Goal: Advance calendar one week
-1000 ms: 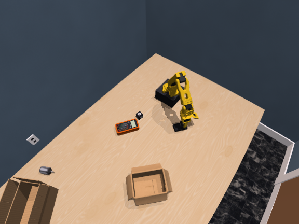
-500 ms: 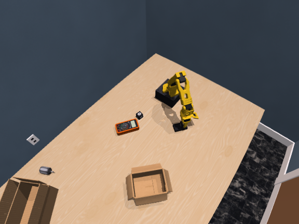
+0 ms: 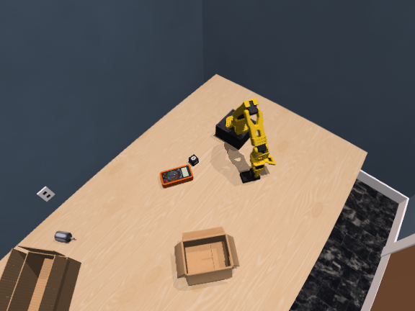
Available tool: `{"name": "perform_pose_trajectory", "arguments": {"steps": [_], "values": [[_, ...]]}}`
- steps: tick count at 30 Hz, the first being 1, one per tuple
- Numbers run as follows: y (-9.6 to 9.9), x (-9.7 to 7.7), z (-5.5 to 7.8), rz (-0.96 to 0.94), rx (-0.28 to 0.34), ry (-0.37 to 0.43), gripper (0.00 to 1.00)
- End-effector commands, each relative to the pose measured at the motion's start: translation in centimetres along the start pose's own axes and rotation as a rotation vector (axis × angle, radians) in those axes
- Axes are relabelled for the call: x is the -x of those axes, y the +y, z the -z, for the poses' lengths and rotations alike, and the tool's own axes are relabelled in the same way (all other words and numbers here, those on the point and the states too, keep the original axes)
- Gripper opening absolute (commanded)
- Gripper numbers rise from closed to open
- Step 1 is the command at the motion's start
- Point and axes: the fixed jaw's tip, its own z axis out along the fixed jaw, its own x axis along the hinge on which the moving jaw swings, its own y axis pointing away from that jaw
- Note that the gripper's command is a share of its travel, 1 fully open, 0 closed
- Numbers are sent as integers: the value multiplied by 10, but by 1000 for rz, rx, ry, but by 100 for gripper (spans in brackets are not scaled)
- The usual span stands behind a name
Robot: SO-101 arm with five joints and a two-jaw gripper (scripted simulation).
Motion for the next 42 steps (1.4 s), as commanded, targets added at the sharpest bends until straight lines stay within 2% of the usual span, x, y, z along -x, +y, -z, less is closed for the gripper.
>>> {"name": "perform_pose_trajectory", "arguments": {"steps": [1, 42], "values": [[2, 1, -1, 0, 17, 1, 0], [-2, 2, 7, 0, 17, 1, 0]]}}
